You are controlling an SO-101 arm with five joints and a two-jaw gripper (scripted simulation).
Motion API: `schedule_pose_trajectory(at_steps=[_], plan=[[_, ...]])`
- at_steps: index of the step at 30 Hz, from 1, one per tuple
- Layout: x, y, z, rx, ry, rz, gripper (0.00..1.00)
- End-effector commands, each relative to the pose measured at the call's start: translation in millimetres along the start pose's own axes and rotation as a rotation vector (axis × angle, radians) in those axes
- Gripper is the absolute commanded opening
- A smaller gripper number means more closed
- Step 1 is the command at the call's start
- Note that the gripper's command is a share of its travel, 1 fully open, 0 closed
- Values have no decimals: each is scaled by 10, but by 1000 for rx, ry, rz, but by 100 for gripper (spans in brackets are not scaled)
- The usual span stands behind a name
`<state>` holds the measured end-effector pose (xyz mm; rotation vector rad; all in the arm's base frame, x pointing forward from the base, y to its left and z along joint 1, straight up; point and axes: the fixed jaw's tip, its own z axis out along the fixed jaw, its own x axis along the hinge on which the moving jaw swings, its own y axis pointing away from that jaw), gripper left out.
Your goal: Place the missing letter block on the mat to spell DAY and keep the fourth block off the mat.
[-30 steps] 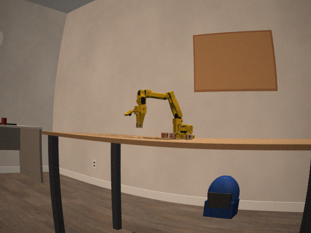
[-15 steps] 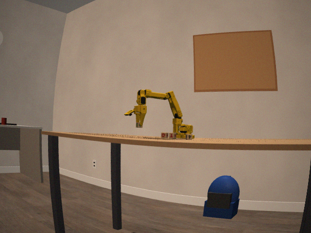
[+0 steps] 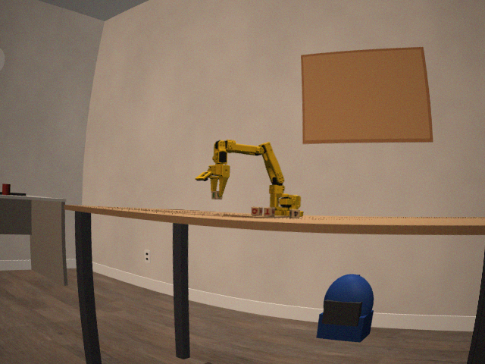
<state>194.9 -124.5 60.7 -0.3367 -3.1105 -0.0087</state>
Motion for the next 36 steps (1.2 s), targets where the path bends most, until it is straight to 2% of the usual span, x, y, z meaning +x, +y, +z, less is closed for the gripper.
schedule_pose_trajectory(at_steps=[1, 11, 13, 36], plan=[[-55, -66, -217, 49, -109, -77, 0], [19, -133, -206, 67, -99, -359, 0], [19, -133, -206, 67, -99, -359, 0], [221, -334, -174, 109, -60, -1146, 0]])
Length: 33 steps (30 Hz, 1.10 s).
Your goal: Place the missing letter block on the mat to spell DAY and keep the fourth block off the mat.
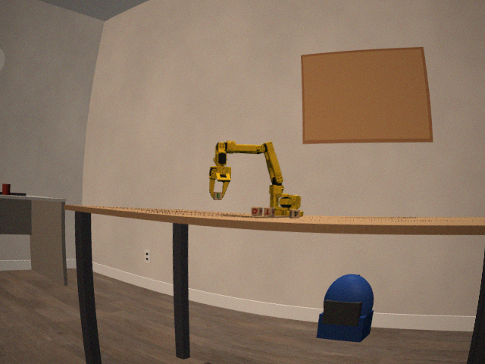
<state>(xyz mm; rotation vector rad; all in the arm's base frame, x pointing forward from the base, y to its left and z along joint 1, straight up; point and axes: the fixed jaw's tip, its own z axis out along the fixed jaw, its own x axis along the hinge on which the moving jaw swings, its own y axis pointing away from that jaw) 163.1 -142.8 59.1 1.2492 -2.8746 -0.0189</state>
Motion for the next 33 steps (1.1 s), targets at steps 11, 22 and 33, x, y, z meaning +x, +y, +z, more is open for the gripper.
schedule_pose_trajectory(at_steps=[11, 22, 33], plan=[[172, -61, -179, 115, 29, -475, 0], [302, -36, -162, 106, 57, -887, 0], [383, -20, -150, 97, 76, -1172, 0]])
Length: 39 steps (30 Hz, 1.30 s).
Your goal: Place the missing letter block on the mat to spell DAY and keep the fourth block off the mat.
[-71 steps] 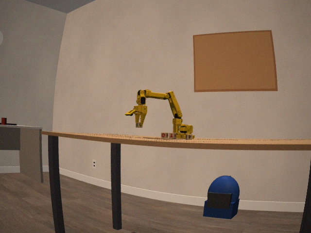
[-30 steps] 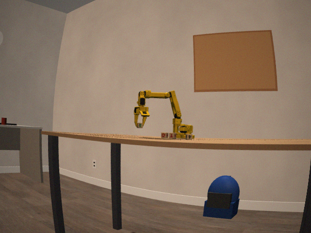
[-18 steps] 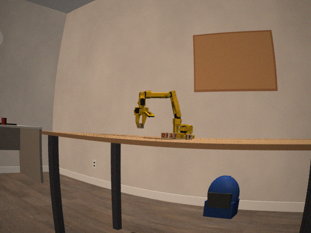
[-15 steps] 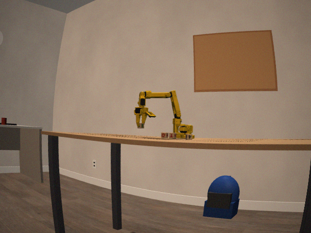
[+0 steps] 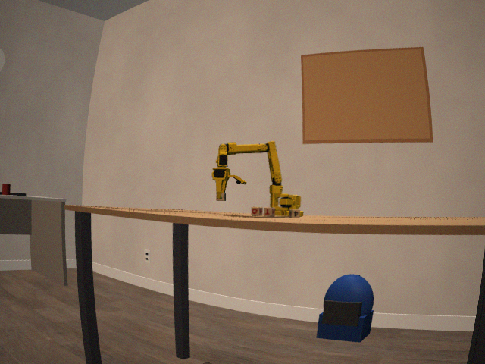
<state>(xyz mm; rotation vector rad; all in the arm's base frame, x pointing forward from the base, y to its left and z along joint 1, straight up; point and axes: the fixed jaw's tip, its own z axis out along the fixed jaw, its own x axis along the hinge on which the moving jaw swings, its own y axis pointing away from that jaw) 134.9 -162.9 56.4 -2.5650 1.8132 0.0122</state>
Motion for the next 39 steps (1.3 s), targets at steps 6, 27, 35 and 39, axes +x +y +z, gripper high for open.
schedule_pose_trajectory(at_steps=[6, 27, 35, 39], plan=[[111, 37, -172, 27, 106, -237, 0], [126, 103, -159, 9, 110, -511, 0], [127, 109, -158, 8, 110, -537, 0], [127, 111, -158, 7, 110, -544, 0]])
